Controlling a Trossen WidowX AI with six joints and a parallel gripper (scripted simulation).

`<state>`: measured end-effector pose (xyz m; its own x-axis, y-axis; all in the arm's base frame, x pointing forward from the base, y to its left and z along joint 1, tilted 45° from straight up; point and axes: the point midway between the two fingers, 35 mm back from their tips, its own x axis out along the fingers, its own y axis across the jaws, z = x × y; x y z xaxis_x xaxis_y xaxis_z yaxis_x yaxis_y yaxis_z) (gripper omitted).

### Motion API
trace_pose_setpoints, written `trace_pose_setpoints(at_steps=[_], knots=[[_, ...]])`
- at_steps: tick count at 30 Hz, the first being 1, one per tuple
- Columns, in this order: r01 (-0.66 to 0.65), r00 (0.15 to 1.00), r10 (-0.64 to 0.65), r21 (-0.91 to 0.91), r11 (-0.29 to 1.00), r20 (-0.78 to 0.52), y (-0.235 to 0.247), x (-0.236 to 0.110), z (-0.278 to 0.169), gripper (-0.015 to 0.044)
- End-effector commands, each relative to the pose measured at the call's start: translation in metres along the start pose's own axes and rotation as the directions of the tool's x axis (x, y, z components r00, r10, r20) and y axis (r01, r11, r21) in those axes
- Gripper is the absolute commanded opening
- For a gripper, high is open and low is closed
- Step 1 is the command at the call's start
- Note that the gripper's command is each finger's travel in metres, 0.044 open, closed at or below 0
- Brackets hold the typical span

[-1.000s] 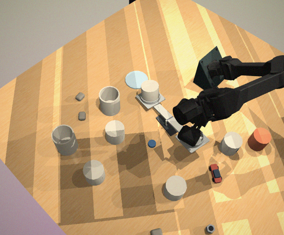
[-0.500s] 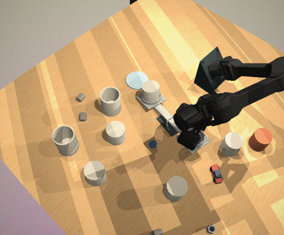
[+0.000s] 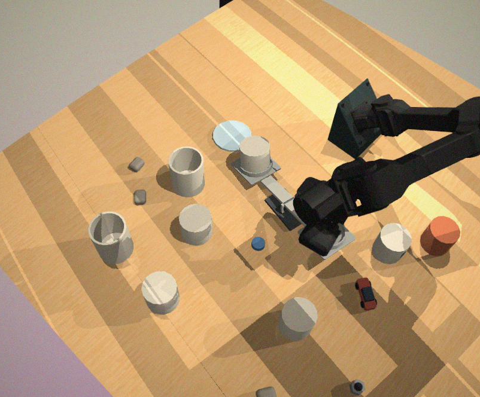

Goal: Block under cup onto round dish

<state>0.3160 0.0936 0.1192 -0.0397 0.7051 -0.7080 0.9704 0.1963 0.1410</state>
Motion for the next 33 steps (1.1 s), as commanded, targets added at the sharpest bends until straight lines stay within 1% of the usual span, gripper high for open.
trace_pose_setpoints(at_steps=[1,2,6,22,28,33], knots=[[-0.003,1.0,0.003,0.002,1.0,-0.004,0.0,0.0,-0.001,0.0115],[-0.003,1.0,0.003,0.002,1.0,-0.004,0.0,0.0,-0.001,0.0108],[-0.006,1.0,0.006,0.003,1.0,-0.002,0.001,-0.008,0.0,0.0003],[-0.036,0.999,0.036,0.012,0.999,0.012,-0.001,-0.091,0.0,0.0],[-0.04,0.999,0.04,0.022,0.999,0.013,0.0,-0.094,0.006,0.0],[-0.052,0.998,0.051,0.066,0.996,0.021,0.003,-0.091,0.039,0.0]])
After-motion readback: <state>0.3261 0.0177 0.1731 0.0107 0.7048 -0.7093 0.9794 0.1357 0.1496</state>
